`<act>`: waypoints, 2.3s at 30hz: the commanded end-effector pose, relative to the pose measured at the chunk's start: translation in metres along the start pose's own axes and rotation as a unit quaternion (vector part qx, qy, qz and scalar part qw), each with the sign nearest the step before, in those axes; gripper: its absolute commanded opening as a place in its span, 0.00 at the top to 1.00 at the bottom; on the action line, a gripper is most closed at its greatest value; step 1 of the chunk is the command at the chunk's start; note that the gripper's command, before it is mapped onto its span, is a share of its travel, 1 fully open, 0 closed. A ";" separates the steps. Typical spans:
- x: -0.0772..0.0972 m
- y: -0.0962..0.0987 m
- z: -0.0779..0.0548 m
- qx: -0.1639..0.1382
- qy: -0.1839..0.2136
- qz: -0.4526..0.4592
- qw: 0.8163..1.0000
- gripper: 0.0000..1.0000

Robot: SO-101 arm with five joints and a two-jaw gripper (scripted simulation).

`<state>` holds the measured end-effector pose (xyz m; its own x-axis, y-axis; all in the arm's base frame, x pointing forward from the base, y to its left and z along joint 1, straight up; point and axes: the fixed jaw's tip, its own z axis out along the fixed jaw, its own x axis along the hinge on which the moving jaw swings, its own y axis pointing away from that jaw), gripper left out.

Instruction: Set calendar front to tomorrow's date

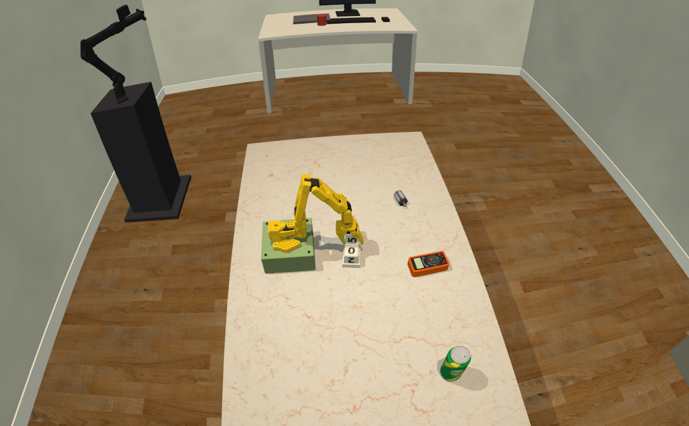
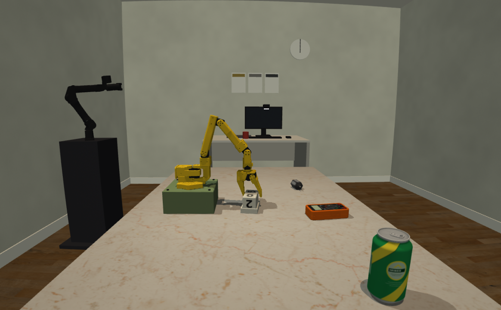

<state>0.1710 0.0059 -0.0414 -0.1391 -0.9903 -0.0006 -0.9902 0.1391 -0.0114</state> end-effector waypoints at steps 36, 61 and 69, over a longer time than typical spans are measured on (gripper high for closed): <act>-0.001 0.000 0.002 -0.006 0.000 0.001 1.000 0.70; -0.001 0.000 0.002 -0.006 0.000 0.001 1.000 0.97; -0.001 0.000 0.002 -0.006 0.000 0.001 1.000 1.00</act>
<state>0.1718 0.0059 -0.0423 -0.1392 -0.9903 0.0005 -0.9902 0.1392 -0.0076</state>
